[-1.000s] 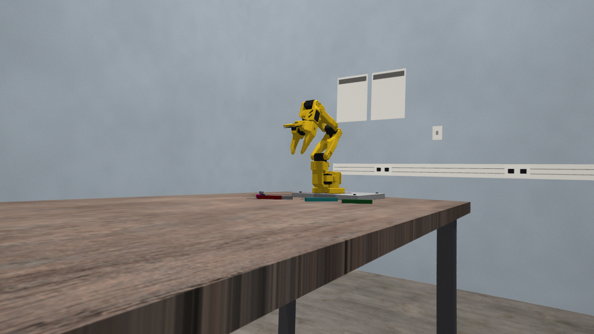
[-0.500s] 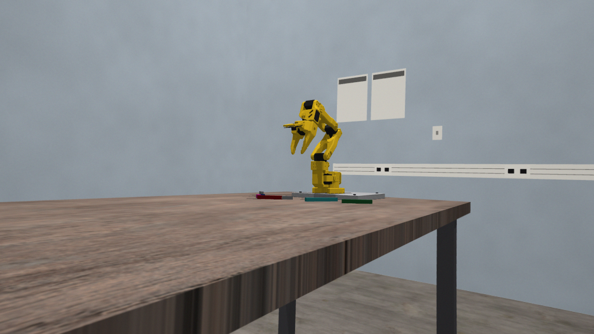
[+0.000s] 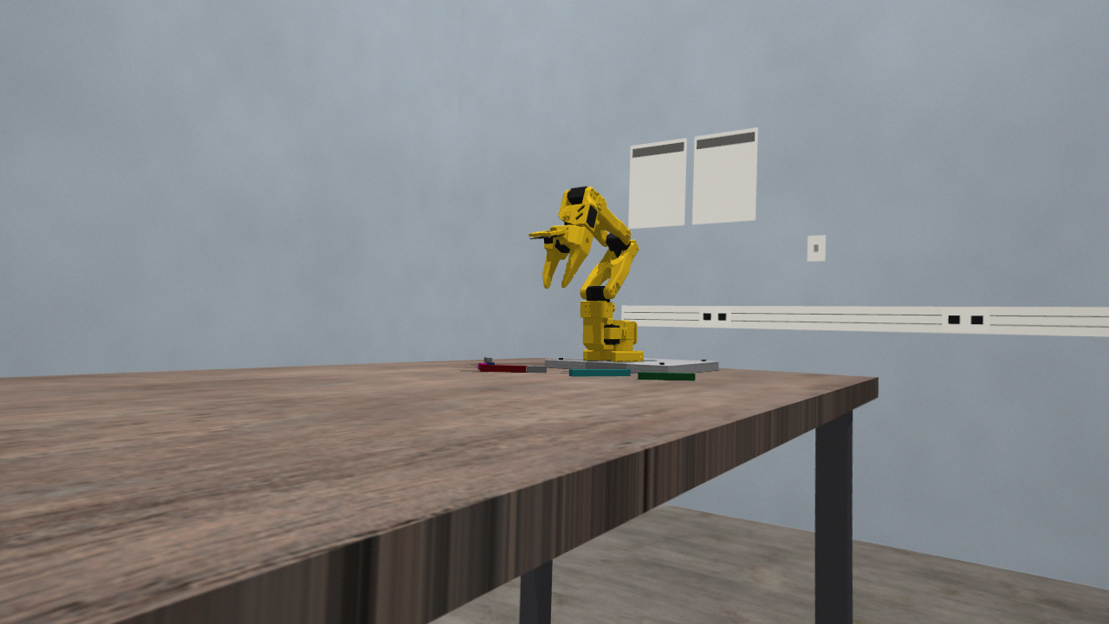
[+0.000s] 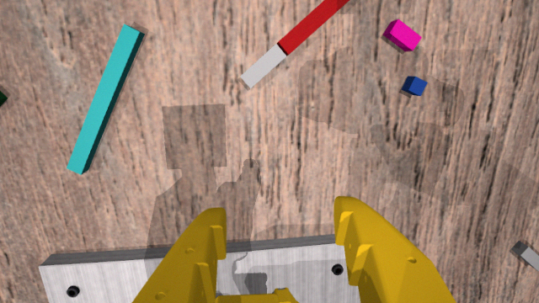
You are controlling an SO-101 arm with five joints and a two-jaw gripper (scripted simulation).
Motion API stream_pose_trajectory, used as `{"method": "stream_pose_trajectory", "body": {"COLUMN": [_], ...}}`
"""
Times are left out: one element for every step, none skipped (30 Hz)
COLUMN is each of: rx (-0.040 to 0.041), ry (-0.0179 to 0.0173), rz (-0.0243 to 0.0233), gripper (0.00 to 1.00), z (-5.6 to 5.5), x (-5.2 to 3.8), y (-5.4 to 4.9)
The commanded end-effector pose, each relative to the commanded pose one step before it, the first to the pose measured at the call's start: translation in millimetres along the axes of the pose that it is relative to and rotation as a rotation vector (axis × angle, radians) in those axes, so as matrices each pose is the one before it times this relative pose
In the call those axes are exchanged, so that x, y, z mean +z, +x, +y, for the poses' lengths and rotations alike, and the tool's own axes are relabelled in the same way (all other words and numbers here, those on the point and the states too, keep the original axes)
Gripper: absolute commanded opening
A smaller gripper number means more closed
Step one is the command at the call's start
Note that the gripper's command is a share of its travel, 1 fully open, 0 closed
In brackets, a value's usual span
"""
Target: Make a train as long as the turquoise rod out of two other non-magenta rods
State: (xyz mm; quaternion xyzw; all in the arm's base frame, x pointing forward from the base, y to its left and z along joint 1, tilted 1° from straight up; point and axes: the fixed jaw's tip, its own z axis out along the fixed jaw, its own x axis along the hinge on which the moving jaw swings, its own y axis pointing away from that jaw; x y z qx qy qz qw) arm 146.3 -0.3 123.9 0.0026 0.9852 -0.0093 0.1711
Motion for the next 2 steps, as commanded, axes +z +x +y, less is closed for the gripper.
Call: {"method": "stream_pose_trajectory", "body": {"rx": [-0.01137,0.0], "ry": [-0.00423,0.0], "rz": [0.01633,0.0], "gripper": [0.17,0.17], "z": [1.28,0.0], "x": [1.327,0.0], "y": [3.66,0.0]}}
